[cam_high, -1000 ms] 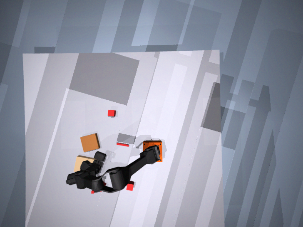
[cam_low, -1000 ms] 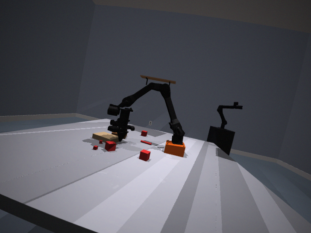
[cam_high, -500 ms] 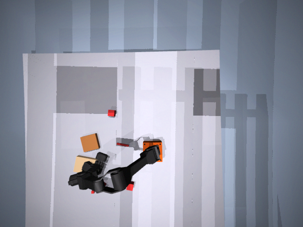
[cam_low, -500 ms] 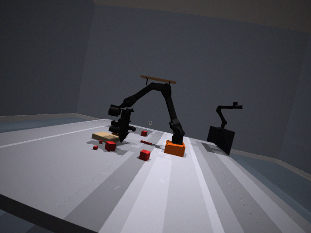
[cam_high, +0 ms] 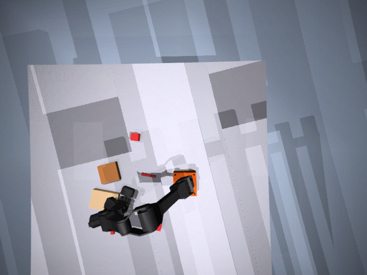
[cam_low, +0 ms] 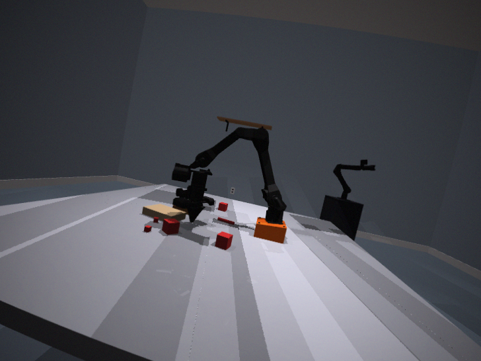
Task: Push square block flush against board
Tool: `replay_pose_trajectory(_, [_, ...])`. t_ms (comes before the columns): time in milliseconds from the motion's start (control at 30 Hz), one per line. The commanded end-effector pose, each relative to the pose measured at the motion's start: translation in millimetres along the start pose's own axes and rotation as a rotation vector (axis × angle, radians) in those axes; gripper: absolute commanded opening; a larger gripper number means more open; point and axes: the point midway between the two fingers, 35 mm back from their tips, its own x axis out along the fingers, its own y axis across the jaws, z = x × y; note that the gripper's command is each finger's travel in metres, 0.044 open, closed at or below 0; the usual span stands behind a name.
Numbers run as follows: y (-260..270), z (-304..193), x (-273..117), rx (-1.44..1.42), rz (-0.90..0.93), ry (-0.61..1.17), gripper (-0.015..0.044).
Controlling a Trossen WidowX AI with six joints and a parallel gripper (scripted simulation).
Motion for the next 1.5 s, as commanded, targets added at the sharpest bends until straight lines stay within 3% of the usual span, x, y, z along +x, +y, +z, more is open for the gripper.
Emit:
replay_pose_trajectory(0, [-1,-6,0,0.003,0.000,-0.006,0.0000])
replay_pose_trajectory(133, [0,-5,-5,-0.002,0.001,0.000,0.0000])
replay_pose_trajectory(333, [0,-5,-54,0.002,0.000,-0.006,0.0000])
replay_pose_trajectory(567, [-6,6,-56,0.053,-0.001,-0.006,0.0000])
replay_pose_trajectory(1467, [-163,149,-58,0.850,0.010,-0.025,0.0000])
